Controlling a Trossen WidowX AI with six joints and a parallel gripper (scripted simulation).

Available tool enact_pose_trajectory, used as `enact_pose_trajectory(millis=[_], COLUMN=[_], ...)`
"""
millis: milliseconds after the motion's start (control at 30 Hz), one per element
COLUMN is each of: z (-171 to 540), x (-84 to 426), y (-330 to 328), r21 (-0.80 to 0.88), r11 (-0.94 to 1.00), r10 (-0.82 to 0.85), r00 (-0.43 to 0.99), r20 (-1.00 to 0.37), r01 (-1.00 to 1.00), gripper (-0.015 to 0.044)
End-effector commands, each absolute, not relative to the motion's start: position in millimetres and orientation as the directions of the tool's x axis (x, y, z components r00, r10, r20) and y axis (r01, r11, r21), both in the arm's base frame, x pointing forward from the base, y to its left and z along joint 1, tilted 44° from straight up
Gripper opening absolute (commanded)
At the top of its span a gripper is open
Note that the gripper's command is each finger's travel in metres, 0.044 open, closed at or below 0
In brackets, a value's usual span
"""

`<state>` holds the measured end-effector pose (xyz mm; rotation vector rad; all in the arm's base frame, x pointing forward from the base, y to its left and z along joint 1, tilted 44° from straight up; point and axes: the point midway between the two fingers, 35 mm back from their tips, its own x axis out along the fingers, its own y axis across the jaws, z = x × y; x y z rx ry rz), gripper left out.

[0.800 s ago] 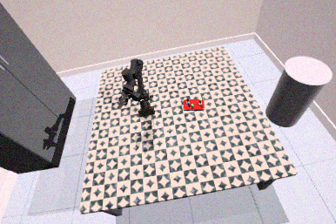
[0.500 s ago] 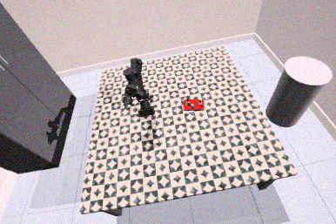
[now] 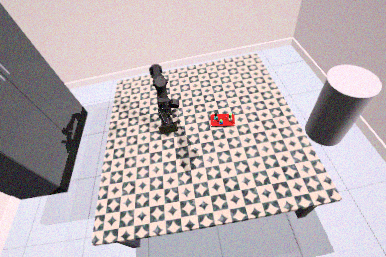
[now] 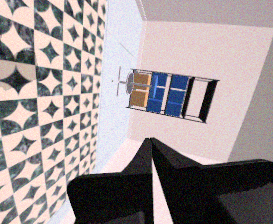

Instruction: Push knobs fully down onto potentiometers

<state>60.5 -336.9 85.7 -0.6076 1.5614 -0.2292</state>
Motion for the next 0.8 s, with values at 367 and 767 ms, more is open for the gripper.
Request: enact_pose_trajectory(millis=[367, 767], z=[72, 66], x=[146, 206], y=[-312, -275], r21=[-0.273, 0.012], r11=[0.962, 0.988], r10=[-0.265, -0.026], r00=[0.191, 0.250], r20=[-0.945, -0.968], r01=[-0.016, 0.152], gripper=[0.0000, 0.0000])
